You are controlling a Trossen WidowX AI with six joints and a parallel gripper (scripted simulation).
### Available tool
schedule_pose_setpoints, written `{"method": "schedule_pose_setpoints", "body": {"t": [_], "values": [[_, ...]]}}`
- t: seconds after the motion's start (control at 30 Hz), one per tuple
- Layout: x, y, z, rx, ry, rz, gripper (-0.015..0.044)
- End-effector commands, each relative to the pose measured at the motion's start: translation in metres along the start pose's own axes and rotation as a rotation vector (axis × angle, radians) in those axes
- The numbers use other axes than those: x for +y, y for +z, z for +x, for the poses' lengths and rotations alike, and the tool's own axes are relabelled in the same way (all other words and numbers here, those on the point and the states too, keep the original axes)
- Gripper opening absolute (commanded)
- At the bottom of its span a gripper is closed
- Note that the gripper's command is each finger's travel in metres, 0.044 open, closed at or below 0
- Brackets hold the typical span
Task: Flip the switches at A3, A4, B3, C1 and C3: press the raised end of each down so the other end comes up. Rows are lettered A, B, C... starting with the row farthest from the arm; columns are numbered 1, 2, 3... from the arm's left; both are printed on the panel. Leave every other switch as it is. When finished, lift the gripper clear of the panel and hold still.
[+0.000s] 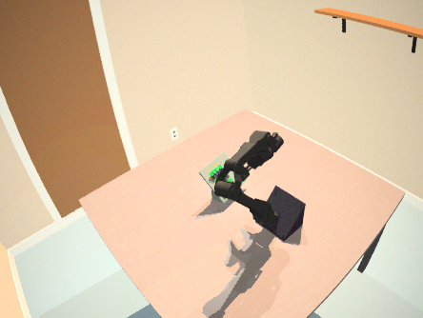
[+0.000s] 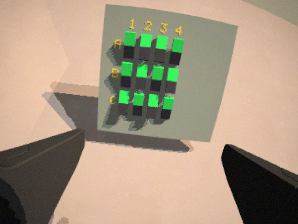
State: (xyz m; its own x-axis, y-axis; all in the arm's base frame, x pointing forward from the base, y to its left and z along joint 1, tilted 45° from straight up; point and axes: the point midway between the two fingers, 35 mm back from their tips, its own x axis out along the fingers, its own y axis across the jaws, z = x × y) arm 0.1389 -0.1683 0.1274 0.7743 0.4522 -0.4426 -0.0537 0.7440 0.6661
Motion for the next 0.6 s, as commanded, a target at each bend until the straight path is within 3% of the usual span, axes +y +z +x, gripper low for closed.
{"method": "schedule_pose_setpoints", "body": {"t": [0.0, 0.27, 0.47, 0.57], "values": [[-0.001, 0.001, 0.002, 0.001, -0.003, 0.001, 0.0374], [-0.008, 0.041, 0.081, -0.030, -0.001, 0.012, 0.0164], [-0.005, 0.045, 0.088, -0.036, 0.013, 0.012, 0.0006], [-0.005, 0.045, 0.088, -0.036, 0.013, 0.012, 0.0000]]}}
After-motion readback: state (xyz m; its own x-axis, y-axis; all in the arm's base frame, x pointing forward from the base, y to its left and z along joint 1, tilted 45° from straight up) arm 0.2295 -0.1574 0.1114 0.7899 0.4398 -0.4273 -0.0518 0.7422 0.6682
